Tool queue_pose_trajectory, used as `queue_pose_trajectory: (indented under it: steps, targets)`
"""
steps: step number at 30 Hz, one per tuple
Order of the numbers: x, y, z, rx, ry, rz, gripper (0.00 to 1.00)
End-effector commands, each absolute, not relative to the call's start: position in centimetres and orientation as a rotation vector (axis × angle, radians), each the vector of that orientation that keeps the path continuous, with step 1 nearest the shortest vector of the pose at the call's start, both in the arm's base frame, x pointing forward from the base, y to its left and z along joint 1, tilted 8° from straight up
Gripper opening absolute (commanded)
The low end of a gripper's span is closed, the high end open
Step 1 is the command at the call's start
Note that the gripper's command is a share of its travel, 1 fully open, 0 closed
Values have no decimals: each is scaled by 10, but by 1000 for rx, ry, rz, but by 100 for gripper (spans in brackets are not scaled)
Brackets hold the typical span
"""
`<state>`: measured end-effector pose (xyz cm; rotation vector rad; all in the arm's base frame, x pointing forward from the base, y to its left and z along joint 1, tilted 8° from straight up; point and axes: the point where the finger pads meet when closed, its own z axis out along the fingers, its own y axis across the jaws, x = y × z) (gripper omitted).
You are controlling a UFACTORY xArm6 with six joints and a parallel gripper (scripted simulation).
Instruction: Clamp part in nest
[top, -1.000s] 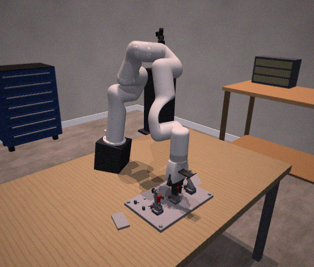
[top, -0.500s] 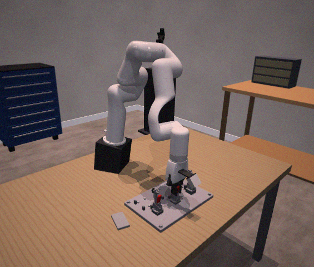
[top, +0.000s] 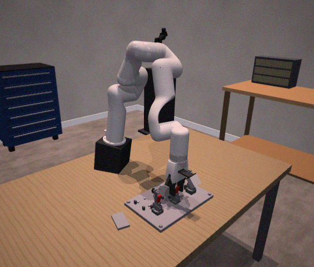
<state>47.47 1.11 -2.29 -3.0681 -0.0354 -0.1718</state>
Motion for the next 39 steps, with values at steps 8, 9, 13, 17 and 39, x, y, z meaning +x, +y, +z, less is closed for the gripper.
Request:
queue_pose_trajectory:
  steps: [8, 9, 13, 17, 39]
  targets:
    - [476, 11, -21, -3068, -35, -179, 47]
    - [476, 11, -21, -3068, -35, -179, 47]
    - [476, 11, -21, -3068, -35, -179, 47]
    - [476, 11, -21, -3068, -35, -179, 47]
    - [470, 7, 35, -3068, -35, -179, 47]
